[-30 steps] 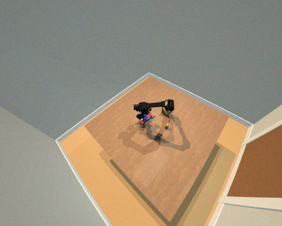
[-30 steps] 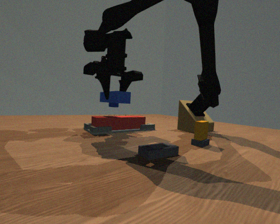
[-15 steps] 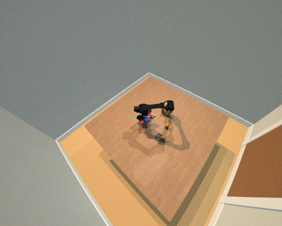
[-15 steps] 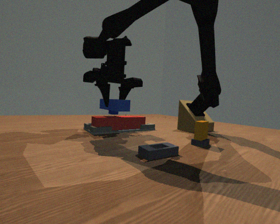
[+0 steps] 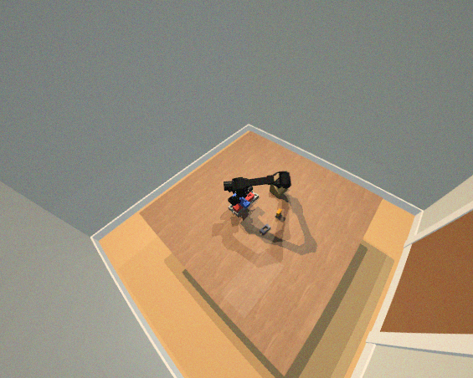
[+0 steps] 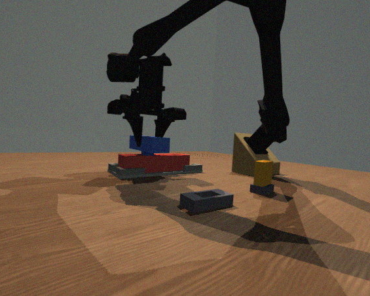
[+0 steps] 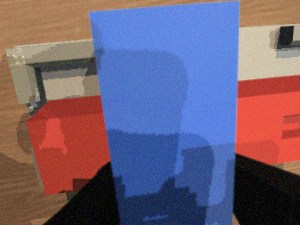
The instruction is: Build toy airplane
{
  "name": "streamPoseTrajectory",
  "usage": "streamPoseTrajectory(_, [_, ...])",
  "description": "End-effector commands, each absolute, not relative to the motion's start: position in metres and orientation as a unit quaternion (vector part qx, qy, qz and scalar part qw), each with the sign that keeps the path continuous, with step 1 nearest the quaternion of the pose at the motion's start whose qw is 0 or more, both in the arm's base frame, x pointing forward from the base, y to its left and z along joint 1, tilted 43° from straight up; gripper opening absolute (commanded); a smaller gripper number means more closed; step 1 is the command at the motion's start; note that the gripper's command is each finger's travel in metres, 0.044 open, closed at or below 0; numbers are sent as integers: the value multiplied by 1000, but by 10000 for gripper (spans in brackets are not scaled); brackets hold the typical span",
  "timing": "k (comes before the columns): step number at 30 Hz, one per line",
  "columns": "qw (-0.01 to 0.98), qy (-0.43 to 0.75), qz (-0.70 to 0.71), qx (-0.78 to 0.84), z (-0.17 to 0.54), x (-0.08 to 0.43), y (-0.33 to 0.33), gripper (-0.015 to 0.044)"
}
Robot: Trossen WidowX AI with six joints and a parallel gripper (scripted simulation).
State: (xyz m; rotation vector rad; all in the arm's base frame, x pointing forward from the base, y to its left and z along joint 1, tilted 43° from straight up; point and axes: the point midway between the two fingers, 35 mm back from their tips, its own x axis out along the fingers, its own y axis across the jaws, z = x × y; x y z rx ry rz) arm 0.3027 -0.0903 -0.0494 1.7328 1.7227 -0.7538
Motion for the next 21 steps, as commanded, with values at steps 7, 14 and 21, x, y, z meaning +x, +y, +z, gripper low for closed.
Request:
streamPoseTrajectory(7, [289,645,-282,649,-49,303,-90,109])
streamPoseTrajectory(14, [289,645,-282,649,-49,303,-90,293])
streamPoseTrajectory(21, [289,645,-282,649,-49,303,-90,440])
